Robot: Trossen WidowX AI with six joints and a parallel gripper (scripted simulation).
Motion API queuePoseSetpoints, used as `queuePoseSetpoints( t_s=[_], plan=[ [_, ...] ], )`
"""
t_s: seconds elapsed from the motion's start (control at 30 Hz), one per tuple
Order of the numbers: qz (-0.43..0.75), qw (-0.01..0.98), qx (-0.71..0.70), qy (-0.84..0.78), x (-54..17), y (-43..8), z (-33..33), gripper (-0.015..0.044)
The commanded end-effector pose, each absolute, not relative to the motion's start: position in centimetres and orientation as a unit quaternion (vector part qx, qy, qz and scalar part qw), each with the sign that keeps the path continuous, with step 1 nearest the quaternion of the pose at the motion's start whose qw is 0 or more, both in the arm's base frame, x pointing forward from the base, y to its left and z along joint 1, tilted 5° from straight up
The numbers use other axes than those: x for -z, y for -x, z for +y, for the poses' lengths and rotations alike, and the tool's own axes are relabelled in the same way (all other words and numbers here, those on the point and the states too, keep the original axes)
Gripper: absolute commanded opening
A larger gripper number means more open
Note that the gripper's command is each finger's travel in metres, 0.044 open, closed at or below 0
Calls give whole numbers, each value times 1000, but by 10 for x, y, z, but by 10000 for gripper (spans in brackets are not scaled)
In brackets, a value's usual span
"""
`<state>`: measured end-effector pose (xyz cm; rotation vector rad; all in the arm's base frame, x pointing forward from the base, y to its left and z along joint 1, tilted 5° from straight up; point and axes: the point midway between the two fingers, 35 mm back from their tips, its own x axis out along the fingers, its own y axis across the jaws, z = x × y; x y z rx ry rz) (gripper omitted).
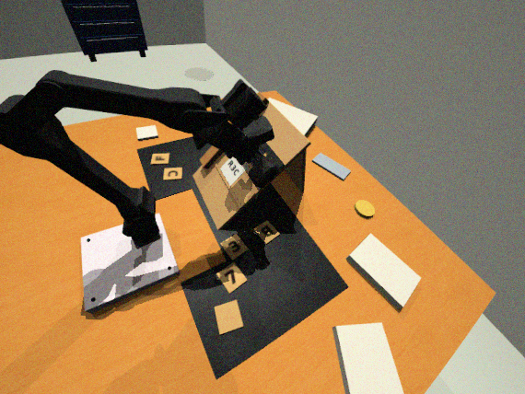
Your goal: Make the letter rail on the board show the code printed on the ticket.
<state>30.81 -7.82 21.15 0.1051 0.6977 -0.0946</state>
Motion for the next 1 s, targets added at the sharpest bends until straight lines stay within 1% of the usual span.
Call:
queuePoseSetpoints(
  t_s=[0.0,0.97],
  plan=[
    [341,937,49,-52,-212,-308,-76,0],
    [341,937,49,-53,-213,-310,-62,0]
  ],
)
